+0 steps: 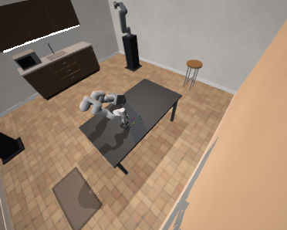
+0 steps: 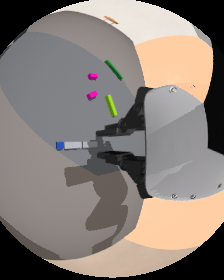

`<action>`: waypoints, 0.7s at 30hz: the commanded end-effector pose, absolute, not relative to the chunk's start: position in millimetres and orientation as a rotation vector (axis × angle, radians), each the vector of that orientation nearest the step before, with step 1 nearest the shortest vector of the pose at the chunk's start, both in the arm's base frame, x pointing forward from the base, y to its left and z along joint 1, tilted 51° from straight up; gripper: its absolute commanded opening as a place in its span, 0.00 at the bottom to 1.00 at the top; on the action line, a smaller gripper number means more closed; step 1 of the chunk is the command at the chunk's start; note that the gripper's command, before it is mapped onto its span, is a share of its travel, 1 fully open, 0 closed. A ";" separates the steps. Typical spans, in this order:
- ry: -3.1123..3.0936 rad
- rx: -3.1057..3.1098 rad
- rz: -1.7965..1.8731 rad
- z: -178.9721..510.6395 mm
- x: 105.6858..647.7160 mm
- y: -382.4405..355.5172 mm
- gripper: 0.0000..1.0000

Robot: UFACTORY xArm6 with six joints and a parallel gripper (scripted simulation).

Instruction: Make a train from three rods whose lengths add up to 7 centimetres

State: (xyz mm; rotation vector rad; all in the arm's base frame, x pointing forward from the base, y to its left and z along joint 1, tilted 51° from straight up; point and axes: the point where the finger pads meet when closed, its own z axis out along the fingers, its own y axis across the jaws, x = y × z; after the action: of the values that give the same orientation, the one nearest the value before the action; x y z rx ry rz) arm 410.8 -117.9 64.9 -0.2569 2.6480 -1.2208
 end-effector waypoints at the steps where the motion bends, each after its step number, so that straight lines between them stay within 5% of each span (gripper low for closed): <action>1: 2.647 -0.256 -1.222 82.0 404.4 -99.4 0.24; 14: 2.647 -0.256 -1.222 96.8 398.3 -82.4 0.24; 15: 2.647 -0.256 -1.222 96.8 398.3 -82.4 1.00; 21: 2.647 -0.256 -1.222 96.8 398.3 -82.4 1.00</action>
State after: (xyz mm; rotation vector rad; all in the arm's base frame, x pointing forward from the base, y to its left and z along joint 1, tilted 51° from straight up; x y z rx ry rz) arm 397.5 -83.3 96.0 -0.2561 2.6495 -1.2236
